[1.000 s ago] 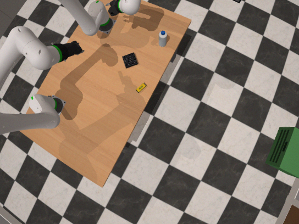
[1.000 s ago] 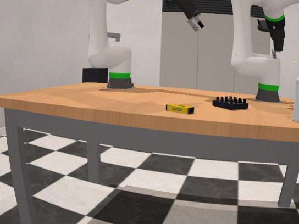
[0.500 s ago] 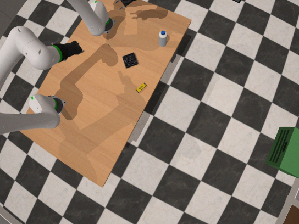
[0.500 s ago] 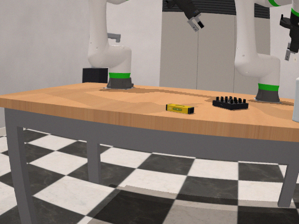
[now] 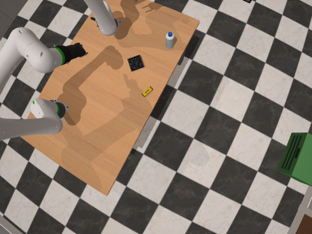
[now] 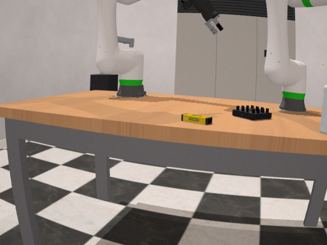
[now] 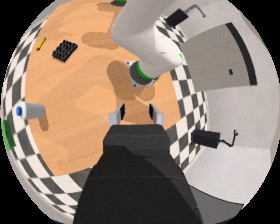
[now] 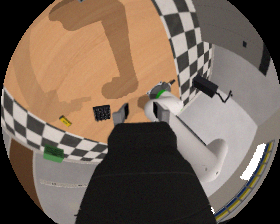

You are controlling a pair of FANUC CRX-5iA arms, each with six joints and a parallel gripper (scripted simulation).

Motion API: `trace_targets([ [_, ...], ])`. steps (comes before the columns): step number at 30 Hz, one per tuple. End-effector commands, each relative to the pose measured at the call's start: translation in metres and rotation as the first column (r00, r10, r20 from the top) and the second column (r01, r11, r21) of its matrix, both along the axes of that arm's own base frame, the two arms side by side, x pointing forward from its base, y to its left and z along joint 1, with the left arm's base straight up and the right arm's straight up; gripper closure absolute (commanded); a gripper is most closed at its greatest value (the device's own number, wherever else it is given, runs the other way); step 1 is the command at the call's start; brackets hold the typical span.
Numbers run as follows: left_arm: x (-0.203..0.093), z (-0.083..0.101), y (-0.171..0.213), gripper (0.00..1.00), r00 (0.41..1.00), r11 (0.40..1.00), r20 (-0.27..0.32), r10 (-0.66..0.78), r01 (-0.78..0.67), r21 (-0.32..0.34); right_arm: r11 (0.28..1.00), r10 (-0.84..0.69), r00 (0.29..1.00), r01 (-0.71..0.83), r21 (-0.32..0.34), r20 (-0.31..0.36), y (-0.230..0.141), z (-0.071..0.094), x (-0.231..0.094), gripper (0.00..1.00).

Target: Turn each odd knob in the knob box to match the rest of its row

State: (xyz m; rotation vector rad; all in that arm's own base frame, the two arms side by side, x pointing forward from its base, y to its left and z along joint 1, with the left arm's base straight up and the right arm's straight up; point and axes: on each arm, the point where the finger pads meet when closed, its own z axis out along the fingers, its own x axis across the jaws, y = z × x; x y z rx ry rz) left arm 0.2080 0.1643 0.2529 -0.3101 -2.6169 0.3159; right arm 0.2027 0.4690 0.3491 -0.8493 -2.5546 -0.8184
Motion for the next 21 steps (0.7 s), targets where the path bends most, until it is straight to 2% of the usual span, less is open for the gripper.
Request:
trace_targets([
  [1, -0.001, 0.001, 0.058, 0.00, 0.991, 0.998, 0.119, 0.057, -0.053, -0.036, 1.000, 0.000, 1.000, 0.000, 0.001, 0.001, 0.000, 0.001, 0.000, 0.00],
  [2, -0.001, 0.001, 0.058, 0.00, 0.991, 0.998, 0.119, 0.057, -0.053, -0.036, 1.000, 0.000, 1.000, 0.000, 0.001, 0.001, 0.000, 0.001, 0.000, 0.00],
  [7, -0.015, 0.004, 0.108, 0.00, 0.973, 0.995, 0.208, 0.096, -0.091, -0.032, 1.000, 0.000, 1.000, 0.000, 0.001, 0.001, 0.000, 0.001, 0.000, 0.00],
  [11, -0.019, 0.005, 0.117, 0.00, 0.969, 0.995, 0.225, 0.103, -0.099, -0.029, 1.000, 0.000, 1.000, 0.000, 0.001, 0.001, 0.000, 0.001, 0.000, 0.00],
  [21, -0.071, 0.014, 0.204, 0.00, 0.922, 0.986, 0.358, 0.147, -0.165, 0.021, 1.000, 0.000, 1.000, 0.000, 0.001, 0.001, 0.000, 0.001, 0.000, 0.00],
])
